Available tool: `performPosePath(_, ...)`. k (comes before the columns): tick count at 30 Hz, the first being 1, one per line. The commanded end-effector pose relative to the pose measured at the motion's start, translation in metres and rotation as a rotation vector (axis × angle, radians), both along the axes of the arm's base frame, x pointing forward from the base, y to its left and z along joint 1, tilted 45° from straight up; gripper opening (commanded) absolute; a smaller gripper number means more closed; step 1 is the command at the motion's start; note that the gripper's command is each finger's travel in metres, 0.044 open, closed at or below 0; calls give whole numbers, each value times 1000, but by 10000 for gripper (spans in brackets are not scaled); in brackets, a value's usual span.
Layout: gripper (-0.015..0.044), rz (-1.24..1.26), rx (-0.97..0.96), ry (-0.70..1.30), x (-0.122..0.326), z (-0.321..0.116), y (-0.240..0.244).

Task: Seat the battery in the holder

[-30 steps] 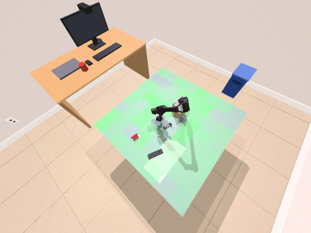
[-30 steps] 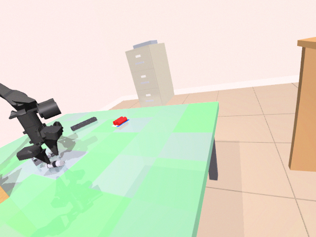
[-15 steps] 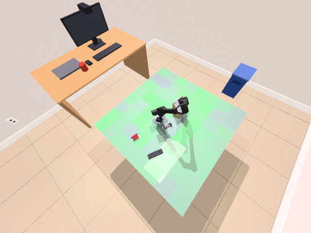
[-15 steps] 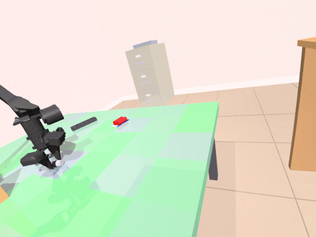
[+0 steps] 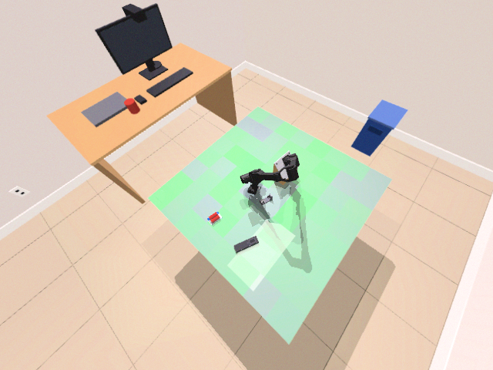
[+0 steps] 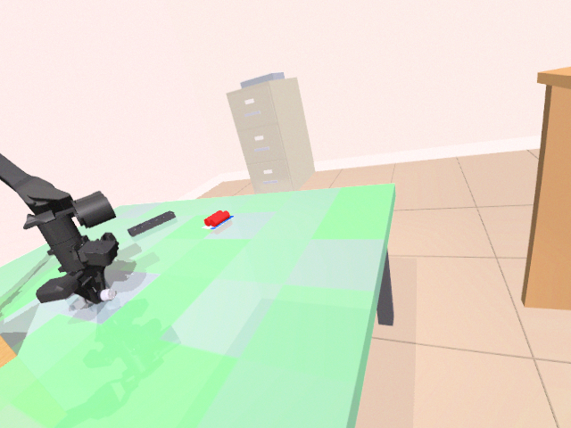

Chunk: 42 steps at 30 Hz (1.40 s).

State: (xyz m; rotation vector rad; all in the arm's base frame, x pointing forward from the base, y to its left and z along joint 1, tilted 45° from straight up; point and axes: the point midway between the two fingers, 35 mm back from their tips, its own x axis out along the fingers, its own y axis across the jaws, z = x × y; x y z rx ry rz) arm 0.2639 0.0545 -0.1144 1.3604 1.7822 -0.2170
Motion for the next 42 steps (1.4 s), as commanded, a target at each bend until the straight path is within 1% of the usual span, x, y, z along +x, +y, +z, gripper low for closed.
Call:
performPosePath(1, 84, -3, 3, 3, 0, -1, 1)
performPosePath(4, 84, -19, -8, 3, 1, 2, -8)
performPosePath(14, 84, -3, 1, 2, 2, 34, -35)
performPosePath(19, 84, 3, 1, -4, 2, 36, -35)
performPosePath(21, 84, 51, -1, -52, 5, 44, -30)
performPosePath(28, 84, 311, 4, -311, 16, 90, -1)
performPosePath(36, 84, 612, 18, -602, 14, 143, 36)
performPosePath(42, 84, 638, 18, -623, 14, 146, 39)
